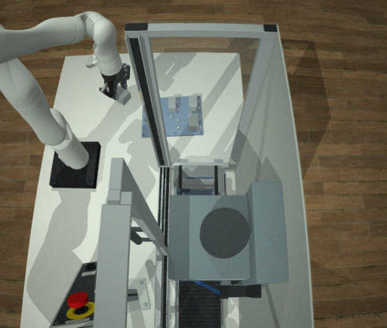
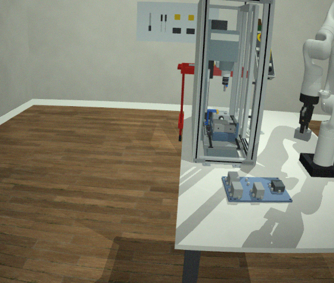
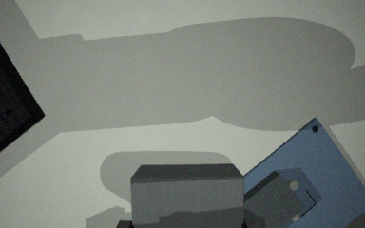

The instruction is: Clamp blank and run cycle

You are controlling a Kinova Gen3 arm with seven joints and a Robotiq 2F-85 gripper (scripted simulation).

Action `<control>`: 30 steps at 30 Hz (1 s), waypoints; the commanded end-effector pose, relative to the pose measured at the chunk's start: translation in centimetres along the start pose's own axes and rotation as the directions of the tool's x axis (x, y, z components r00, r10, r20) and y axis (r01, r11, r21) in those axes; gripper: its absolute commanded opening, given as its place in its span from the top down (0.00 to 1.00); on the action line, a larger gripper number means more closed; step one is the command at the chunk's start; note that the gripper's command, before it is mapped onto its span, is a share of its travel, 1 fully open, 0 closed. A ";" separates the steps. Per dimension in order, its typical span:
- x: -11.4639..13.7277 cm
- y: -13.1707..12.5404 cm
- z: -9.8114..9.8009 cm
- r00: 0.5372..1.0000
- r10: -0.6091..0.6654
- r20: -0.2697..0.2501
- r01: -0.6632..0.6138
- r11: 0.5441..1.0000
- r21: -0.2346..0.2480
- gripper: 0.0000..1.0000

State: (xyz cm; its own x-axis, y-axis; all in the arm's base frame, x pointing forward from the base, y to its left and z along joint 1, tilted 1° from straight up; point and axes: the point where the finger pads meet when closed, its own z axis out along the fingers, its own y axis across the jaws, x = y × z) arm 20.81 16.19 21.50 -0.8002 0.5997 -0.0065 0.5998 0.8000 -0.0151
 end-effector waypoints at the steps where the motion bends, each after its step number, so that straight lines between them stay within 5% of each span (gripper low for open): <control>1: 0.0 0.0 0.0 1.000 -0.003 -0.002 0.003 1.000 -0.002 0.90; 5: 0.0 0.0 0.0 1.000 -0.003 -0.002 0.003 1.000 -0.002 0.90; 10: 0.0 0.0 0.0 0.973 -0.231 -0.001 0.231 0.973 -0.002 0.90; 22: 0.0 0.0 0.0 0.973 -0.231 -0.001 0.231 0.973 -0.002 0.90; 27: 0.0 0.0 0.0 0.895 -0.446 -0.001 0.446 0.895 -0.003 0.90; 30: 0.0 0.0 0.0 0.895 -0.446 -0.001 0.446 0.895 -0.003 0.90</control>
State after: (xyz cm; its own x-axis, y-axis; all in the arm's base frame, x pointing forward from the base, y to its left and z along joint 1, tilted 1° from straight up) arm 20.81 16.20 21.50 -0.9747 0.2235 -0.0053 0.2236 0.9744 -0.0216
